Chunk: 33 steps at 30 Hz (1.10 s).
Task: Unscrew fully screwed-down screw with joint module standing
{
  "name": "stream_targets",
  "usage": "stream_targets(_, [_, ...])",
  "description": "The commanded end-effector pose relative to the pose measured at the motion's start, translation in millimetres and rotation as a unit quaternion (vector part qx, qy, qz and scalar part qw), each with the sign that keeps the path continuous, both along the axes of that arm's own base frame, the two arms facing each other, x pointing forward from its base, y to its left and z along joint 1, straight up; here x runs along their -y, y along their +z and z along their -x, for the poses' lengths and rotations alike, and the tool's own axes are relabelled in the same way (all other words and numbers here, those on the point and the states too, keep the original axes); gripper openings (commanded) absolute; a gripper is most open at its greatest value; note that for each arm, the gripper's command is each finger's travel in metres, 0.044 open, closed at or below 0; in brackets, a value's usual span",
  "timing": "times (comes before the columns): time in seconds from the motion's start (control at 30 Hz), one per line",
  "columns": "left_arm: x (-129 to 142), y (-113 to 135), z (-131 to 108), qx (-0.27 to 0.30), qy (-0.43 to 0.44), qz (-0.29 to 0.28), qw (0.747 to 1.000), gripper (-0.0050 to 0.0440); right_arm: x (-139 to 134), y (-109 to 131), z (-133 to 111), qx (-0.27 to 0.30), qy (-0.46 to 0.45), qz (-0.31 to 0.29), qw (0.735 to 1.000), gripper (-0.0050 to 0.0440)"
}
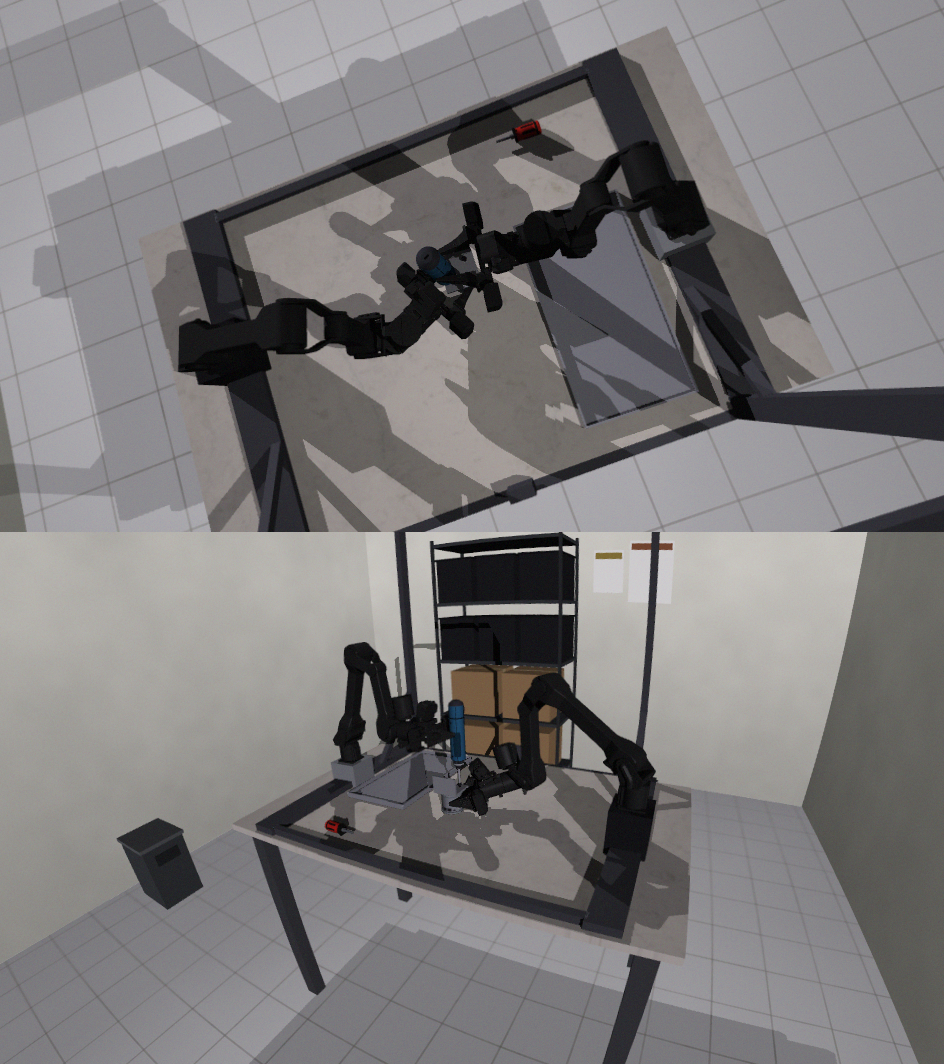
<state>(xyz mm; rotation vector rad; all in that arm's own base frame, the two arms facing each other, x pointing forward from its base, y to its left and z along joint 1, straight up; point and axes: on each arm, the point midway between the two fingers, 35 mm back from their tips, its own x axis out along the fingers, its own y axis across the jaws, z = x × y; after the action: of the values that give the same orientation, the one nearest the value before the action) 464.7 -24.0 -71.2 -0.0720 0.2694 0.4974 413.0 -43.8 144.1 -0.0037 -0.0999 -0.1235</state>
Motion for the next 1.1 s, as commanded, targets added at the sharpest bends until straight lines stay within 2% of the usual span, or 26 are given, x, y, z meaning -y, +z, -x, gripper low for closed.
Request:
stream_targets(0.0, [1, 8, -3, 0.01, 0.0, 0.003, 1.0, 0.0244, 0, -11, 0, -0.018, 0.0, -0.001, 1.0, 0.0161])
stream_targets(0.2, [1, 8, -3, 0.01, 0.0, 0.003, 1.0, 0.0244, 0, -10, 0, -0.019, 0.0, -0.001, 1.0, 0.0161])
stream_targets(0.33, [1, 8, -3, 0.01, 0.0, 0.003, 1.0, 0.0244, 0, 5, 0, -0.013, 0.0, 0.0, 1.0, 0.0161])
stream_targets(0.47, [1, 8, -3, 0.01, 0.0, 0.003, 1.0, 0.0244, 1, 35, -5, -0.008, 0.0, 0.001, 1.0, 0.0161])
stream_targets(0.53, [1, 8, -3, 0.01, 0.0, 0.003, 1.0, 0.0244, 1, 65, -6, 0.007, 0.0, 0.003, 1.0, 0.0161])
stream_targets(0.67, [1, 8, -3, 0.01, 0.0, 0.003, 1.0, 0.0244, 0, 109, 2, 0.024, 0.0, 0.004, 1.0, 0.0161])
stream_targets(0.77, [1, 8, -3, 0.01, 0.0, 0.003, 1.0, 0.0244, 0, 111, 2, 0.012, 0.0, 0.003, 1.0, 0.0161])
stream_targets(0.83, [1, 8, -3, 0.01, 0.0, 0.003, 1.0, 0.0244, 0, 123, 3, 0.007, 0.0, 0.003, 1.0, 0.0161])
stream_targets(0.9, [1, 8, -3, 0.01, 0.0, 0.003, 1.0, 0.0244, 0, 116, 0, -0.014, 0.0, 0.001, 1.0, 0.0161])
stream_targets(1.07, [1, 8, -3, 0.01, 0.0, 0.003, 1.0, 0.0244, 0, 116, 0, -0.014, 0.0, 0.001, 1.0, 0.0161])
